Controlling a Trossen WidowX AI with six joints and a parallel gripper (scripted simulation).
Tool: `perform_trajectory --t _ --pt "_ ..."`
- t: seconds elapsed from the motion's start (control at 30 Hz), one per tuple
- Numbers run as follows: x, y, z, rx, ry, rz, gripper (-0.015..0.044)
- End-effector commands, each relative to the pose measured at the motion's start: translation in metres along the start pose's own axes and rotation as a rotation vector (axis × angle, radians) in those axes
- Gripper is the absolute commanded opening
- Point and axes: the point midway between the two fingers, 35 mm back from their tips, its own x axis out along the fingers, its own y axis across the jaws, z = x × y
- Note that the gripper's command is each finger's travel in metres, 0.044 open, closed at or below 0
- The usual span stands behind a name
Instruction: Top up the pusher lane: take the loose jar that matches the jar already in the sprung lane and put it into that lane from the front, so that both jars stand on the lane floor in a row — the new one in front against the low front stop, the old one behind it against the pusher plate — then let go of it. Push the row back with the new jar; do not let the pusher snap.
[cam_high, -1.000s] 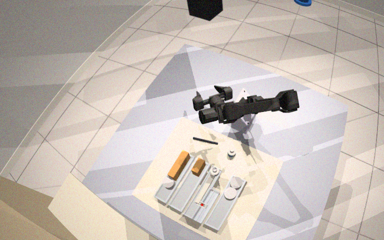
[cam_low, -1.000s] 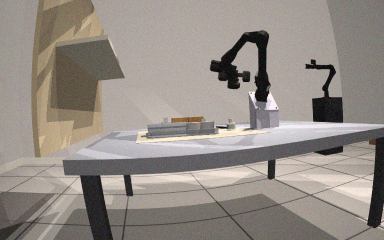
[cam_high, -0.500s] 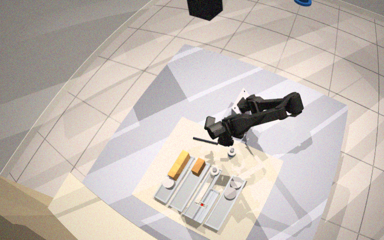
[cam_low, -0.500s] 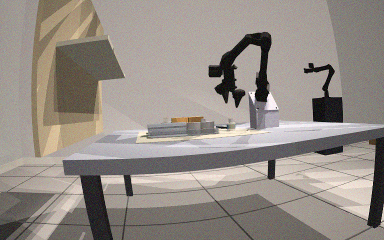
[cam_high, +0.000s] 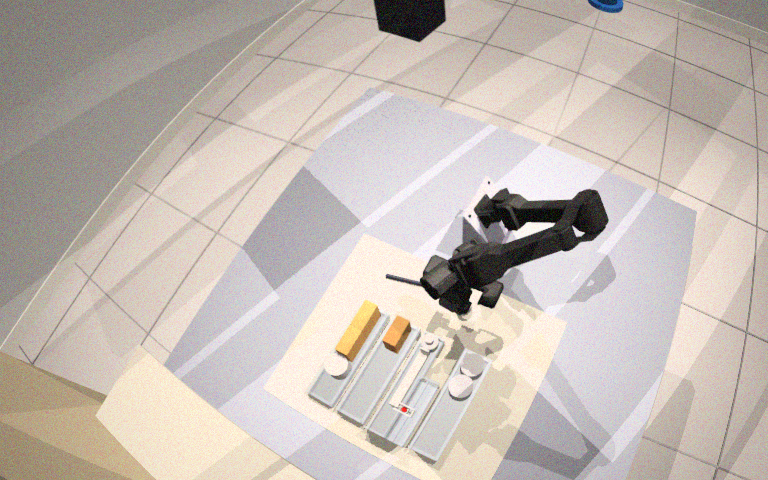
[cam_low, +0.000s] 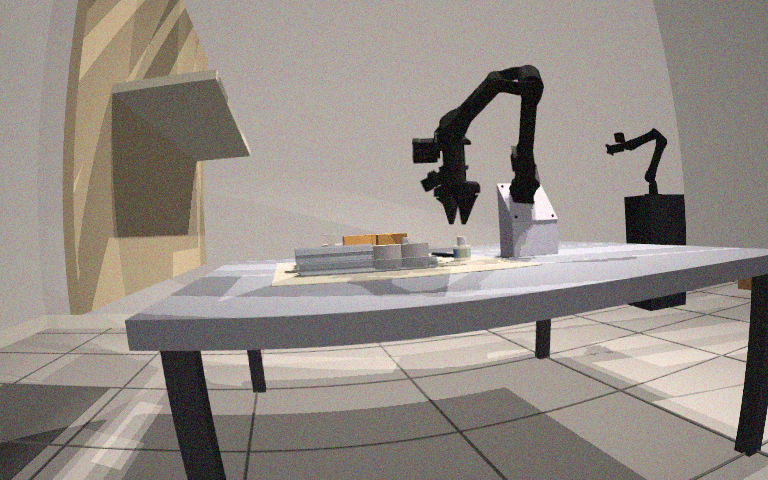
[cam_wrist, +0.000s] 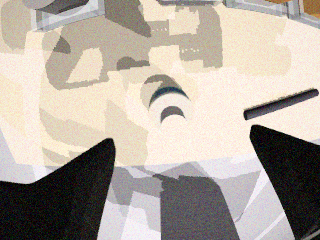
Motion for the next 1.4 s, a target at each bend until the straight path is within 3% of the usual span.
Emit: perform_trajectory --t 0.0,1.1,1.37 --pt "0.021 0.003 -0.006 0.012 0.014 0.012 0.044" --pt "0.068 0.005 -0.008 0.012 0.014 0.015 0.044" --pt "0.068 0.005 -0.008 0.012 0.014 0.015 0.023"
